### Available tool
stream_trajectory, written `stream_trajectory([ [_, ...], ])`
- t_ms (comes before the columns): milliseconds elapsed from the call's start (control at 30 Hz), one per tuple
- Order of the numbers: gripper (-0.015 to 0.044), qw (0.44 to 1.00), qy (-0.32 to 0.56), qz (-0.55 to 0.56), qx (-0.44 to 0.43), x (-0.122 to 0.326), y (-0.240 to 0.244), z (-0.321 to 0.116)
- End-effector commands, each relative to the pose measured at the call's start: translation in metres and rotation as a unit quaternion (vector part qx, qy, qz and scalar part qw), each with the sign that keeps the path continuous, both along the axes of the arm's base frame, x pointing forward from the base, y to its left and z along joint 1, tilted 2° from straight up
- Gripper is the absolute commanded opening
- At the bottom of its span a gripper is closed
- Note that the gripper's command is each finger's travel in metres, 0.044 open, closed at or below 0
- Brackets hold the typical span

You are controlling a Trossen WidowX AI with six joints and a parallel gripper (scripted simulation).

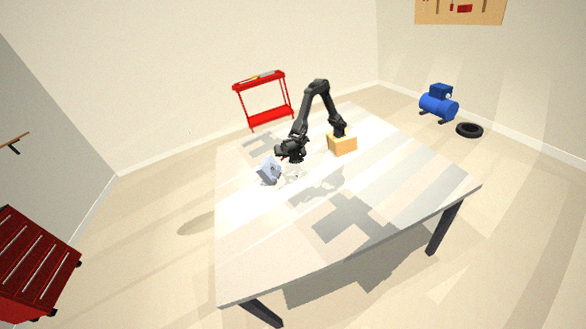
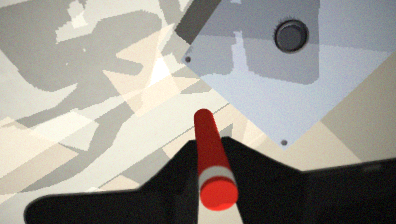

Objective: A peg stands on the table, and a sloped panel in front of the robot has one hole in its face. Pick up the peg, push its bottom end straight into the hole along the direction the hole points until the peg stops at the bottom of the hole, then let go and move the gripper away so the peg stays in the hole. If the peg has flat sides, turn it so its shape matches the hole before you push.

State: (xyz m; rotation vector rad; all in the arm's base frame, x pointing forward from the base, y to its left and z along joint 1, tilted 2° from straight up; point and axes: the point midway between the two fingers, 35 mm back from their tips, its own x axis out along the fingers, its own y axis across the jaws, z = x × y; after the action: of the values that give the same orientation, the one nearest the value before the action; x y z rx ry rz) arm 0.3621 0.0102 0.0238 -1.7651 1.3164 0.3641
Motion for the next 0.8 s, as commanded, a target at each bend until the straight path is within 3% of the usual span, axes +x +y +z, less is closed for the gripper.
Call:
stream_trajectory([
  [0, 0.0000, 1.000, -0.003, 0.013, -0.013, 0.001, 0.006, 0.001],
  [767, 0.0000, 0.994, -0.016, 0.078, -0.070, 0.002, 0.038, 0.004],
])
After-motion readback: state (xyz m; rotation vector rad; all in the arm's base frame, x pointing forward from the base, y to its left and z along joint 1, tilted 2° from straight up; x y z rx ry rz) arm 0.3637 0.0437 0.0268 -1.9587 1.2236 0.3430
